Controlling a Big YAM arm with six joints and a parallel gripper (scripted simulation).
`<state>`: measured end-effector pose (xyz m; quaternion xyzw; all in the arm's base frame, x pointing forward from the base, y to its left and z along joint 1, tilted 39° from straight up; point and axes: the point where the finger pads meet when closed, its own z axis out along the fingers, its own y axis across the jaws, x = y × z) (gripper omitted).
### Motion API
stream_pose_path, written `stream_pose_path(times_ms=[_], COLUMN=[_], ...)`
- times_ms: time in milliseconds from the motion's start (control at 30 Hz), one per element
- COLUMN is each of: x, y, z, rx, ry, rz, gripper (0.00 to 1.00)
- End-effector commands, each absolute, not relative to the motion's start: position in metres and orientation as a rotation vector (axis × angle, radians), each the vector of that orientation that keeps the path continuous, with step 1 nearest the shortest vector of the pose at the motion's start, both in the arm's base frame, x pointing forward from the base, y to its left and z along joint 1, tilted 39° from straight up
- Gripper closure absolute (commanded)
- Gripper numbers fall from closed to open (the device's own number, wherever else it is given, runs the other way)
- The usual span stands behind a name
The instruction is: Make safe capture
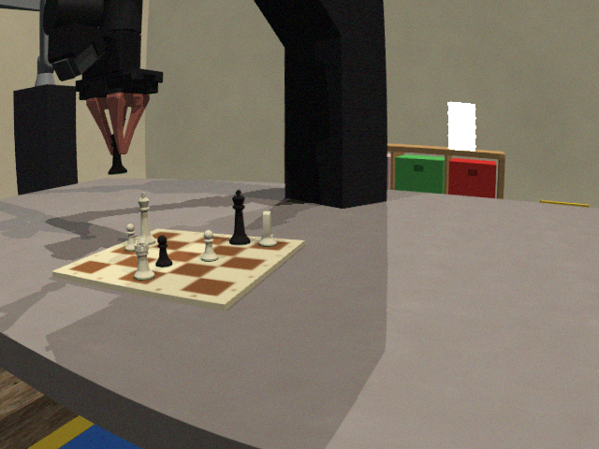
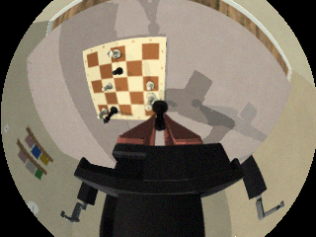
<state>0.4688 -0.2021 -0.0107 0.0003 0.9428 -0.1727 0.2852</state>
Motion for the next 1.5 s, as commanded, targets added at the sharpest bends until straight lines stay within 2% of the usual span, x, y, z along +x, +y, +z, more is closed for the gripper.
stream_pose_path(times_ms=[0, 700, 1467], x=[0.444, 0.447, 0.489], y=[-0.243, -0.249, -0.277], z=[0.003, -0.014, -0.079], rx=[0.189, 0.196, 0.173], ry=[2.471, 2.492, 2.497], rz=[-0.449, -0.442, -0.448], gripper=[1.0, 1.0, 1.0])
